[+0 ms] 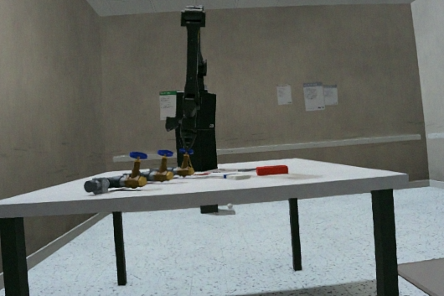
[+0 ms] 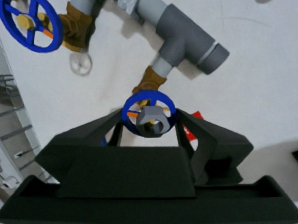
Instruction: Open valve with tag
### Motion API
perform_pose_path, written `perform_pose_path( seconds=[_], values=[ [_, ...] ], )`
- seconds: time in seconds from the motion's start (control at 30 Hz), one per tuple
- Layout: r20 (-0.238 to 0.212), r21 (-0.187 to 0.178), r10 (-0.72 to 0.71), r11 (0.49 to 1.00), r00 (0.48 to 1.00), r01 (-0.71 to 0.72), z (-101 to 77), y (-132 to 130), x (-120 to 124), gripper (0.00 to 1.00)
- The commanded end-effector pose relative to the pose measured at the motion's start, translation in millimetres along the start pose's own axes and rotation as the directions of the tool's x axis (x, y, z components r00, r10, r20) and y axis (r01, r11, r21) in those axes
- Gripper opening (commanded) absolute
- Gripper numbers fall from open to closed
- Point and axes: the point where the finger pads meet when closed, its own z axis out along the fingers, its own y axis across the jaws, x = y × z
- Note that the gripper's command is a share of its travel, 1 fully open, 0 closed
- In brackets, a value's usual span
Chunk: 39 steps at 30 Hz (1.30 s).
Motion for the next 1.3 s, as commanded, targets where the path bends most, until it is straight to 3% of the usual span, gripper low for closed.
perform_pose_path(
  seconds=[0.0, 0.37, 0.53, 0.63, 0.73, 0.83, 1.27],
  values=[
    [0.001, 0.001, 0.037, 0.999, 0.999, -0.037, 2.1, -1.9, 2.8, 0.0],
    [0.001, 0.001, 0.035, 0.999, 0.999, -0.035, 2.1, -1.9, 2.8, 0.0],
    [0.001, 0.001, -0.049, 0.999, 0.999, 0.049, 2.1, -1.9, 2.8, 0.0],
    [0.001, 0.001, -0.213, 0.977, 0.977, 0.213, 2.1, -1.9, 2.8, 0.0],
    [0.0, 0.001, -0.386, 0.922, 0.922, 0.386, 2.1, -1.9, 2.2, 0.0],
    [-0.001, 0.0, -0.473, 0.881, 0.881, 0.473, 2.2, -2.0, 1.2, 0.0],
    [0.0, 0.0, -0.482, 0.876, 0.876, 0.482, 2.2, -2.0, 1.0, 0.0]
  ],
)
